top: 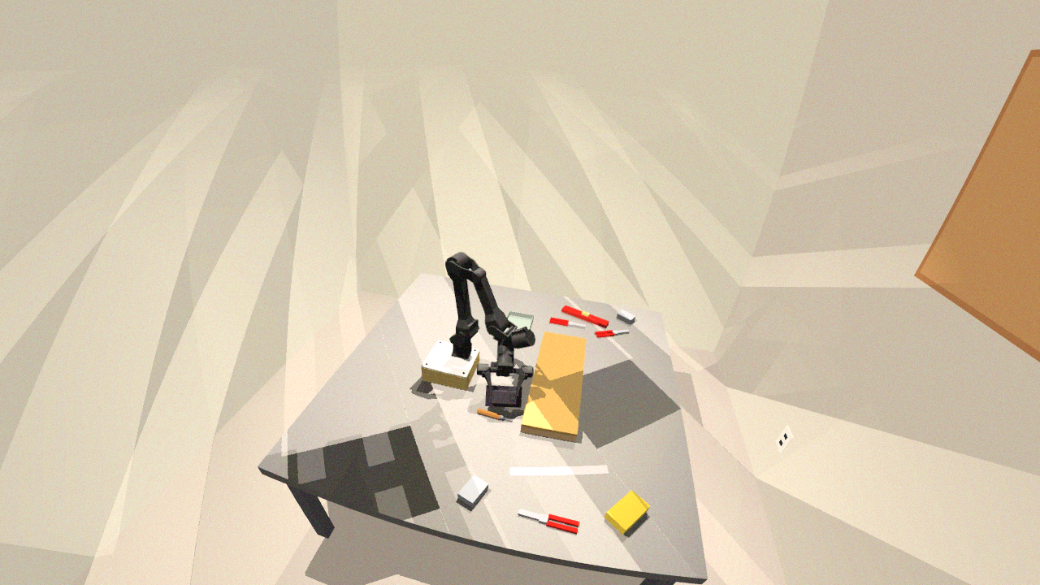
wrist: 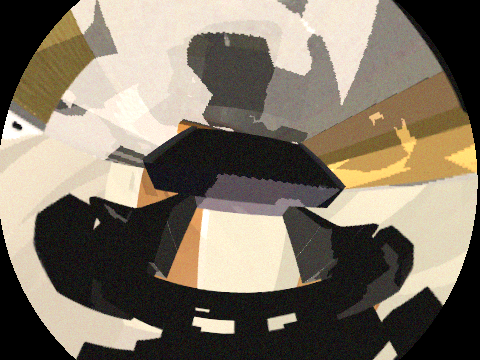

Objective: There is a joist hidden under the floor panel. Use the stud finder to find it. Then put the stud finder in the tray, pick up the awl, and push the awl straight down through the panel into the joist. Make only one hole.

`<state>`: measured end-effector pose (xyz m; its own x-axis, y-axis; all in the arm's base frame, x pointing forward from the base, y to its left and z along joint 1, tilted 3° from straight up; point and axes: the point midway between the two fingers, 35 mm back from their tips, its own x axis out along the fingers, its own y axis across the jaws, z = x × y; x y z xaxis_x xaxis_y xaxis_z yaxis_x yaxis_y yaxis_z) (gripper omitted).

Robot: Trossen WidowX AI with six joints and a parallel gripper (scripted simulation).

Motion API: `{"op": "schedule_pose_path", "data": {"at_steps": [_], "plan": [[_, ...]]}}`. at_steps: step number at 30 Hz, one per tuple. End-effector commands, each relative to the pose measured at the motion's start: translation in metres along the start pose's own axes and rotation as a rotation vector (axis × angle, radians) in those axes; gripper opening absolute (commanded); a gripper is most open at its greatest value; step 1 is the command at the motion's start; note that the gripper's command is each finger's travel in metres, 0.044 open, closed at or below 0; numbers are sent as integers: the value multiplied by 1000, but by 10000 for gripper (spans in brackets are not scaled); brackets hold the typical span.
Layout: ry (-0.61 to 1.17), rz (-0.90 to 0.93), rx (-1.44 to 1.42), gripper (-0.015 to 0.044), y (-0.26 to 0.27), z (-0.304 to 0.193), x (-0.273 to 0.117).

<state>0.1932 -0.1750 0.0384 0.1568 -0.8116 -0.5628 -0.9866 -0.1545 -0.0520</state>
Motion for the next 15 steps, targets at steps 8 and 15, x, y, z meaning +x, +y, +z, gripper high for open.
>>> {"op": "schedule_pose_path", "data": {"at_steps": [8, 15], "plan": [[70, 6, -1, 0, 1, 2, 0], [105, 6, 0, 0, 2, 3, 0]]}}
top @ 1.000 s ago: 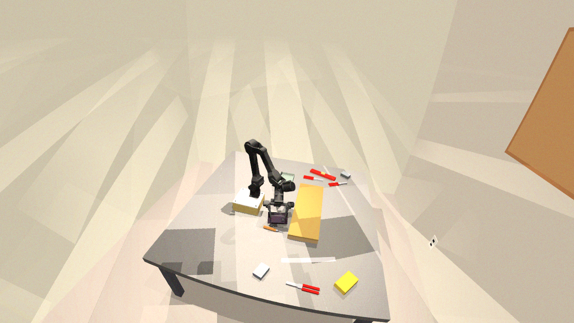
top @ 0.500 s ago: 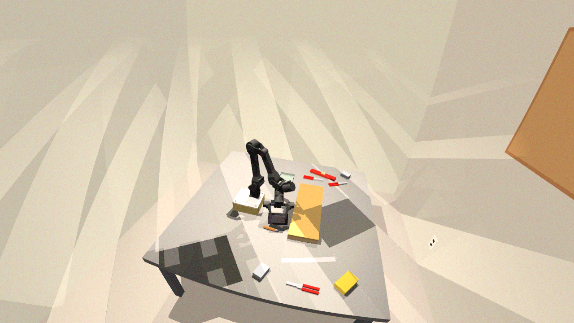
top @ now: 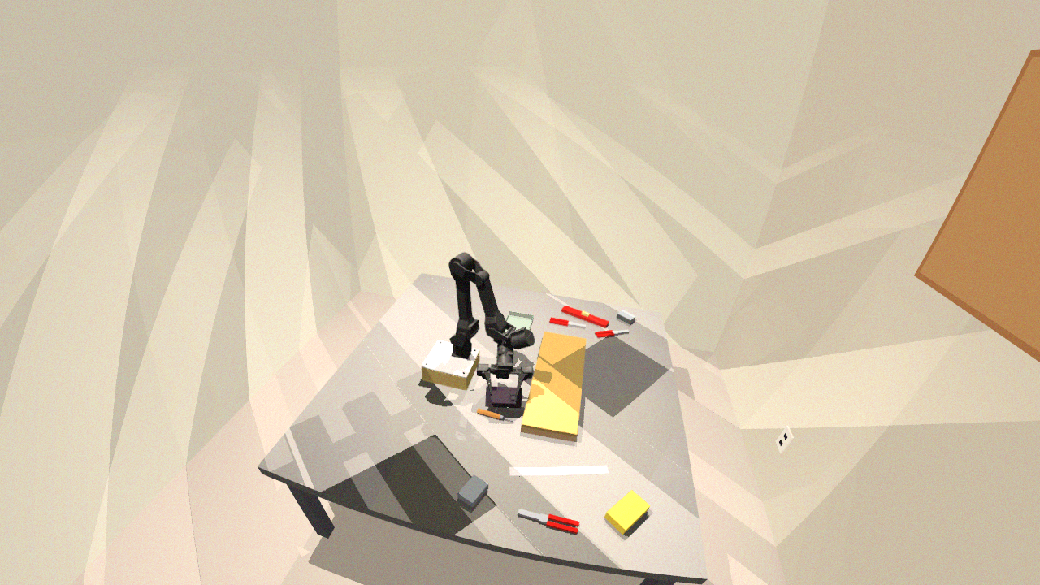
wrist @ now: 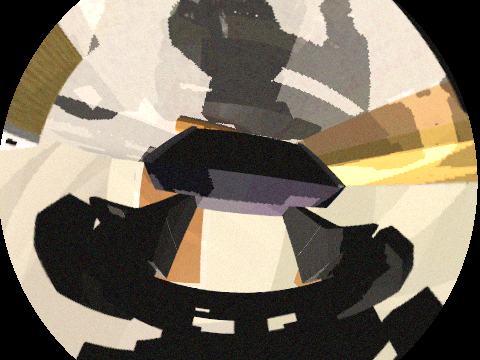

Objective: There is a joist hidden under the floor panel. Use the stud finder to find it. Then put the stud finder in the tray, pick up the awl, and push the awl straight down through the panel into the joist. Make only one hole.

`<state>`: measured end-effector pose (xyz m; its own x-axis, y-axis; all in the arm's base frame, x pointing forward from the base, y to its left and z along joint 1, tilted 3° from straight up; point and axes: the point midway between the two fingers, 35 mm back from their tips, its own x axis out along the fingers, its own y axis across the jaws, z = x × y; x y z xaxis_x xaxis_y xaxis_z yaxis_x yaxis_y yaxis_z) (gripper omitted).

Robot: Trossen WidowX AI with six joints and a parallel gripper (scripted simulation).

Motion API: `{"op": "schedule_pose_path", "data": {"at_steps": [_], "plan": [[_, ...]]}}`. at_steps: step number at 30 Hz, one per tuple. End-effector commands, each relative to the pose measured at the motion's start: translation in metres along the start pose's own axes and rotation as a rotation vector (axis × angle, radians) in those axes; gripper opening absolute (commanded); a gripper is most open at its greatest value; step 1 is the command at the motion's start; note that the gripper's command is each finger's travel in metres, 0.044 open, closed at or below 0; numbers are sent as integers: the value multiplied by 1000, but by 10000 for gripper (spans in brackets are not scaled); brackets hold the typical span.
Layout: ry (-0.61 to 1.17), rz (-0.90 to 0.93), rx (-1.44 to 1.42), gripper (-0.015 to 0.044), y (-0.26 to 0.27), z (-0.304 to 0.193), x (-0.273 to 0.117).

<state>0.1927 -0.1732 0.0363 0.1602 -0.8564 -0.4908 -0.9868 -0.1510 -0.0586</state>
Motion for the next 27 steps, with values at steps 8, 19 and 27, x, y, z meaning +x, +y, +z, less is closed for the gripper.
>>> {"op": "schedule_pose_path", "data": {"at_steps": [8, 19, 27], "plan": [[39, -2, -4, 0, 0, -6, -14], [66, -6, -7, 0, 2, -11, -25], [63, -4, -11, 0, 4, -6, -22]]}}
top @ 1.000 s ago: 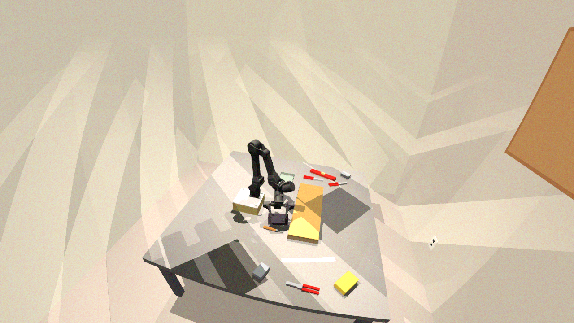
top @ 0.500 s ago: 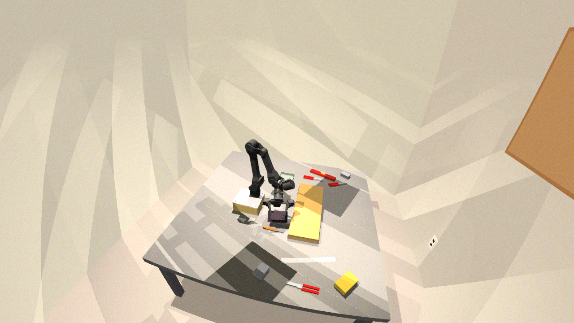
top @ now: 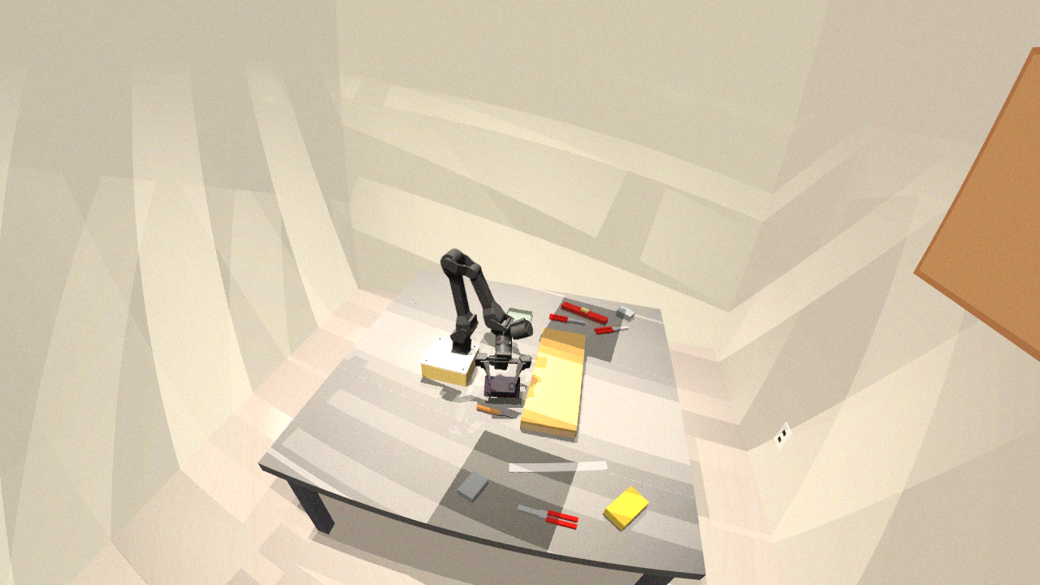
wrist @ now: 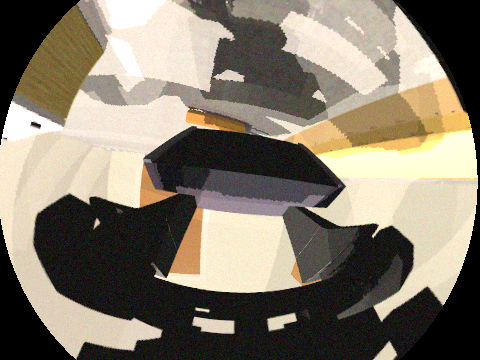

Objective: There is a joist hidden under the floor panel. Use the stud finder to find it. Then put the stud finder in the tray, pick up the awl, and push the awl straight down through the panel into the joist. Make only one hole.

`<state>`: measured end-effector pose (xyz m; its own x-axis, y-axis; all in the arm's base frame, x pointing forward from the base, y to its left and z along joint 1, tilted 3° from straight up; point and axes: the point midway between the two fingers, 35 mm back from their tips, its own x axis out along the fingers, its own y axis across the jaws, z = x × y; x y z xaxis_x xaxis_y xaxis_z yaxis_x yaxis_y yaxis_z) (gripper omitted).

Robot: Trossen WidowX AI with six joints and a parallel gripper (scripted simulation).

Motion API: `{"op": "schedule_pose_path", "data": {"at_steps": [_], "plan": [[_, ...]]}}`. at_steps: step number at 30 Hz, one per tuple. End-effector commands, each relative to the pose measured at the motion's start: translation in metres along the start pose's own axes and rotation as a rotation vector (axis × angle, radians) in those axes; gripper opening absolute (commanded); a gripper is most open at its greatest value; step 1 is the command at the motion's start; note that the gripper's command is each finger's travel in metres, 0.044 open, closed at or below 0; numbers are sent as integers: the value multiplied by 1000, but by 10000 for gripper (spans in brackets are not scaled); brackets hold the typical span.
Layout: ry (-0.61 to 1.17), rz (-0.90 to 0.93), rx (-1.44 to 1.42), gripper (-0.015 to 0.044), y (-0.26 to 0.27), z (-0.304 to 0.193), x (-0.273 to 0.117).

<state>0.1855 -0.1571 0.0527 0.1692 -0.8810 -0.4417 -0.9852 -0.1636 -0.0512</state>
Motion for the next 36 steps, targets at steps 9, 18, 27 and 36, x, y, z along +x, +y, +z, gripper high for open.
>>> {"op": "schedule_pose_path", "data": {"at_steps": [9, 18, 27, 36], "plan": [[6, 3, 0, 0, -1, 6, 3], [5, 2, -1, 0, -2, 12, 5], [3, 2, -3, 0, -3, 18, 7], [1, 1, -4, 0, -3, 24, 9]]}}
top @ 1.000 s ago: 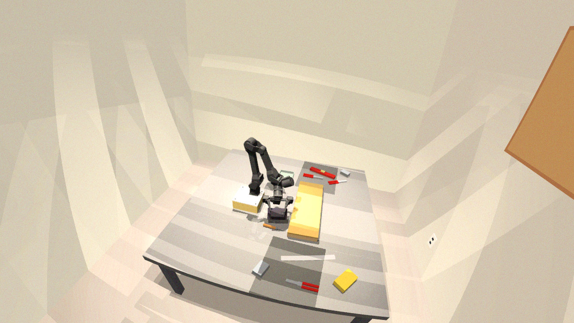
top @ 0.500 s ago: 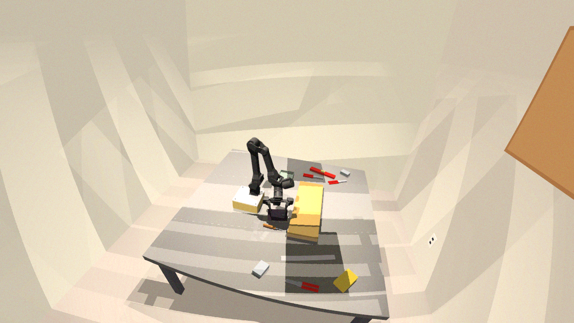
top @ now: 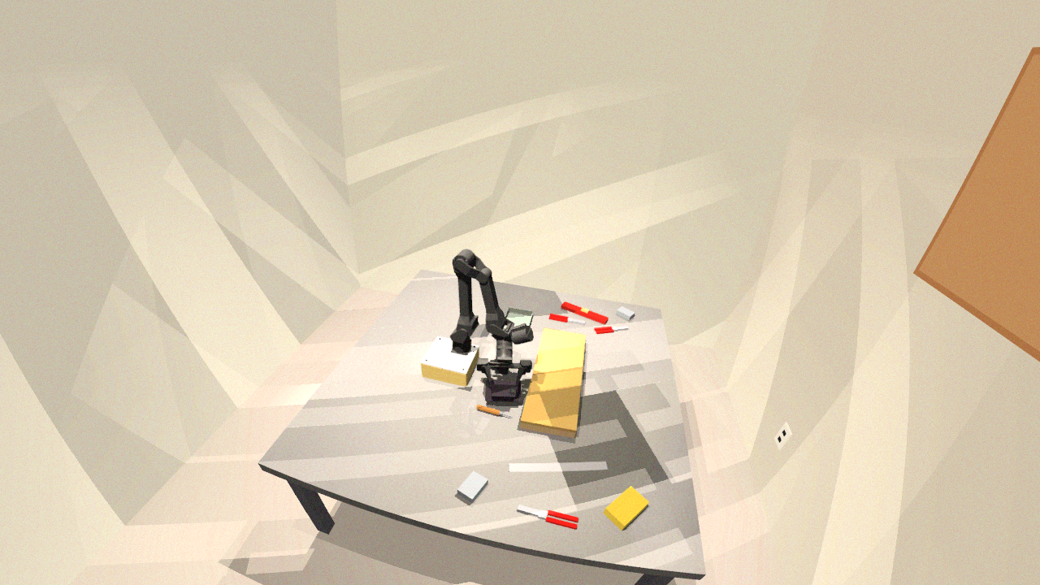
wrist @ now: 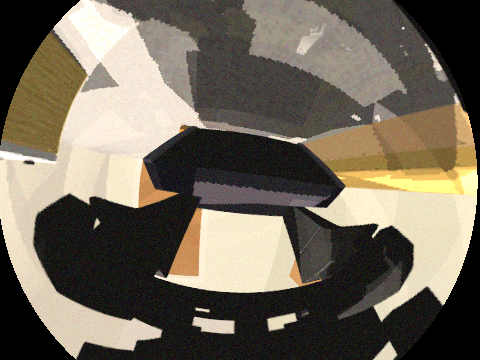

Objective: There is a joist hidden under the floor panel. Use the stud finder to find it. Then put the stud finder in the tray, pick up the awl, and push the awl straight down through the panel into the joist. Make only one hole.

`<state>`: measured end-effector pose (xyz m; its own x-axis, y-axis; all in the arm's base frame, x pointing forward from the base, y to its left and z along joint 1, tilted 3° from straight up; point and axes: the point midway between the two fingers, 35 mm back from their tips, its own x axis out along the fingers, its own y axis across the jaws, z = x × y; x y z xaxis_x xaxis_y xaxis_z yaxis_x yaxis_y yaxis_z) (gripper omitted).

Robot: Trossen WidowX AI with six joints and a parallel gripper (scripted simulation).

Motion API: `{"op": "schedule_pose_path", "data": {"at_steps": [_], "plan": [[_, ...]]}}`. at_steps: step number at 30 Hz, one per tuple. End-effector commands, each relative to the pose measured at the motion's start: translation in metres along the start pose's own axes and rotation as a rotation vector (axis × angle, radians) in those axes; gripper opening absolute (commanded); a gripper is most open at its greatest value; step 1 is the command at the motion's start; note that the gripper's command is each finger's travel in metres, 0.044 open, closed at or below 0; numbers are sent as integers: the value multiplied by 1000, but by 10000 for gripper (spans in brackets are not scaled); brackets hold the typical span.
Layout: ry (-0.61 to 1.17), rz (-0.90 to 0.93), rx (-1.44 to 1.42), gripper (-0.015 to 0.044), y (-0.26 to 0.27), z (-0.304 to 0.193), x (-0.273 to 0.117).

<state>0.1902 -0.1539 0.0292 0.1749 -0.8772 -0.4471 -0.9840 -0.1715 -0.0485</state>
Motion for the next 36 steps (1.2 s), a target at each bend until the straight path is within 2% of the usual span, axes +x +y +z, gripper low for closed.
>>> {"op": "schedule_pose_path", "data": {"at_steps": [1, 10, 24, 25, 36], "plan": [[7, 7, 2, 0, 1, 2, 1], [6, 6, 1, 0, 1, 8, 3], [-1, 0, -1, 368, 0, 12, 4], [-2, 0, -1, 378, 0, 12, 3], [-2, -1, -2, 378, -1, 16, 0]]}}
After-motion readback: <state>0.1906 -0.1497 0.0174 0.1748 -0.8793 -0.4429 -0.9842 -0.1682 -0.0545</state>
